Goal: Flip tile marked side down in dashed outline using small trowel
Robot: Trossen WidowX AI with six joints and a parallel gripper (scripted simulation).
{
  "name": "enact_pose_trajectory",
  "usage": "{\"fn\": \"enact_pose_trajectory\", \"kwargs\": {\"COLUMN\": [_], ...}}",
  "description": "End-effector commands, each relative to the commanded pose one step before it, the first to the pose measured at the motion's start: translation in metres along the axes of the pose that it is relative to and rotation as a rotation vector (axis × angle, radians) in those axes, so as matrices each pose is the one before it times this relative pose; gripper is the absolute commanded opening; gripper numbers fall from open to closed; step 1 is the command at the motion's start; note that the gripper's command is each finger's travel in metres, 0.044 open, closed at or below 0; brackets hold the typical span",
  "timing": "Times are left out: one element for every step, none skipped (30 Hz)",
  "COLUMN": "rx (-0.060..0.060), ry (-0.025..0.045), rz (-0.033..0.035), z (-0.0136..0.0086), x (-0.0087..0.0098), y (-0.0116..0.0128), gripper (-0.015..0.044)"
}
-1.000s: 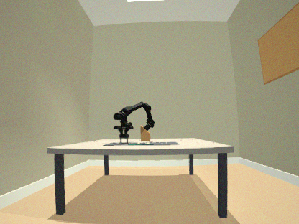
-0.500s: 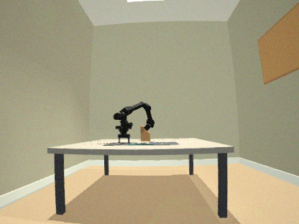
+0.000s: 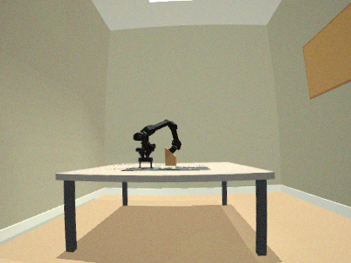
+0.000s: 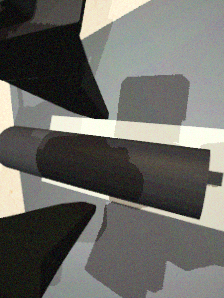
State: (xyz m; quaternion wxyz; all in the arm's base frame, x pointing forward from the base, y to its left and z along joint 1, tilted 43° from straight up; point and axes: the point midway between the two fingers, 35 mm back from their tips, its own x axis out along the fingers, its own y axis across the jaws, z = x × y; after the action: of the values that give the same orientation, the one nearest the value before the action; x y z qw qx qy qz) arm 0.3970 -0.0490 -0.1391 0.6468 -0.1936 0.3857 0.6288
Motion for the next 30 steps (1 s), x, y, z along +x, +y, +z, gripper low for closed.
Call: {"fn": "enact_pose_trajectory", "kwargs": {"rx": [-0.0047, 0.0000, 0.0000, 0.0000, 0.0000, 0.0000, 0.0000, 0.0000, 0.0000, 0.0000, 0.0000, 0.0000, 0.0000, 0.0000, 0.0000, 0.0000, 0.0000, 0.0000, 0.0000, 0.0000, 0.0000, 0.0000, 0.0000, 0.0000, 0.0000, 0.0044, 0.0001, 0.0000, 0.0000, 0.0000], "ry": [-0.00143, 0.00000, 0.00000, 0.00000, 0.00000, 0.00000, 0.00000, 0.00000, 0.00000, 0.00000, 0.00000, 0.00000, 0.00011, 0.00028, 0.00028, 0.00003, -0.00010, -0.00005, 0.00000, 0.00000, 0.00000, 0.00000, 0.00000, 0.00000, 0.00000, -0.00448, 0.00020, 0.00016, 0.00005, 0.00000], "rz": [-0.00180, 0.00000, 0.00000, 0.00000, 0.00000, 0.00000, 0.00000, 0.00000, 0.00000, 0.00000, 0.00000, 0.00000, -0.00002, -0.00003, 0.00008, 0.00025, 0.00022, 0.00009, 0.00000, 0.00000, 0.00000, 0.00000, 0.00000, 0.00000, 0.00000, -0.00224, -0.00001, 0.00002, 0.00001, 0.00000], "z": [0.00001, 0.00000, 0.00000, 0.00000, 0.00000, 0.00000, 0.00000, 0.00000, 0.00000, 0.00000, 0.00000, 0.00000, -0.00002, -0.00006, -0.00006, -0.00001, 0.00003, 0.00001, 0.00000, 0.00000, 0.00000, 0.00000, 0.00000, 0.00000, 0.00000, 0.00001, 0.00000, 0.00001, 0.00001, 0.00000], "x": [-0.00002, 0.00000, 0.00000, 0.00000, 0.00000, 0.00000, 0.00000, 0.00000, 0.00000, 0.00000, 0.00000, 0.00000, -0.00252, -0.00757, -0.01268, -0.01273, -0.00766, -0.00255, 0.00000, 0.00000, 0.00000, 0.00000, 0.00000, 0.00000, 0.00000, 0.00154, -0.00536, -0.00537, -0.00179, 0.00000], "y": [-0.00029, 0.00000, 0.00000, 0.00000, 0.00000, 0.00000, 0.00000, 0.00000, 0.00000, 0.00000, 0.00000, 0.00000, 0.00001, 0.00013, 0.00058, 0.00104, 0.00085, 0.00032, 0.00000, 0.00000, 0.00000, 0.00000, 0.00000, 0.00000, 0.00000, -0.00029, 0.00008, 0.00018, 0.00008, 0.00000], "gripper": [0.0270, 0.0270, 0.0270, 0.0270, 0.0270, 0.0270, 0.0270, 0.0270, 0.0270, 0.0270, 0.0270, 0.0270, 0.0270, 0.0270, 0.0270, 0.0270, 0.0270, 0.0270, 0.0270, 0.0270, 0.0270, 0.0270, 0.0270, 0.0270, 0.0270, 0.0296, 0.0300, 0.0300, 0.0300, 0.0300]}}
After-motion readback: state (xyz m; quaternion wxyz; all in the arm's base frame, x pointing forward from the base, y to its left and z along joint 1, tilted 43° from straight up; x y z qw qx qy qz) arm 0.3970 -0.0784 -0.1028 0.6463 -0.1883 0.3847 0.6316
